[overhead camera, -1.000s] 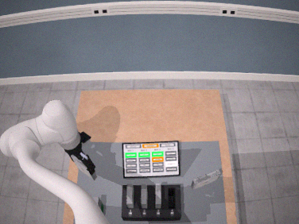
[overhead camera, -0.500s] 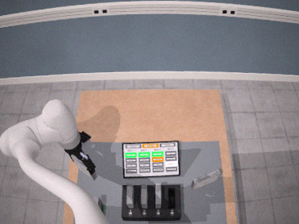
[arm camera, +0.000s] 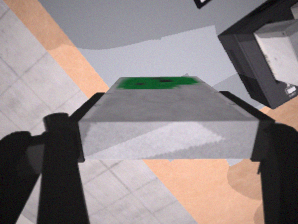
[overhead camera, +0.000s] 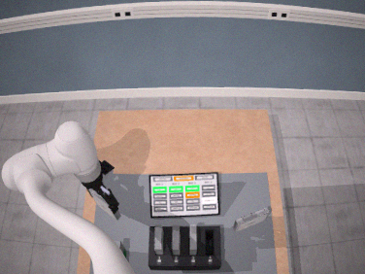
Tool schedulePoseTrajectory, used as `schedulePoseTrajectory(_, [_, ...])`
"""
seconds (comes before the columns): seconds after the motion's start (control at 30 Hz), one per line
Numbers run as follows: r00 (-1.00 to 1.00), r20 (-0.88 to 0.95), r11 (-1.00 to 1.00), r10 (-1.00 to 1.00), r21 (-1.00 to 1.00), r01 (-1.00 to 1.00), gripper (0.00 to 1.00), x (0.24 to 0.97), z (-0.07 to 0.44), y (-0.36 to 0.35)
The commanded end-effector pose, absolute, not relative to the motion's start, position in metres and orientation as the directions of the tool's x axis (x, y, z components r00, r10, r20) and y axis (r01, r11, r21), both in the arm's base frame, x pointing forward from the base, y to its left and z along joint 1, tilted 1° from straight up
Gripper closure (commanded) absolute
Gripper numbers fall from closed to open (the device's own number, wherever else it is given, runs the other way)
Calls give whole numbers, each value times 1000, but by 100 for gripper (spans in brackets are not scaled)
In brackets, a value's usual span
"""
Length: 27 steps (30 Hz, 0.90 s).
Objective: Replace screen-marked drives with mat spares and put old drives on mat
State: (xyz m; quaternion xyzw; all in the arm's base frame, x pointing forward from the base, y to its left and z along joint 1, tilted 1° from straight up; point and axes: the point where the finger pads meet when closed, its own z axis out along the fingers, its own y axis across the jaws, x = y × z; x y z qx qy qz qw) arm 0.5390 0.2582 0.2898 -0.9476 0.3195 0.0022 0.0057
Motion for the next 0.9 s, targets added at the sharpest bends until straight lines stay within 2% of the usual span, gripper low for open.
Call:
schedulePoseTrajectory(0.0, [786,-8,-786,-618,-11,-618,90,540,291,251])
schedulePoseTrajectory(0.87, [666,-9,-666,-746,-9,-746,90,543,292,167])
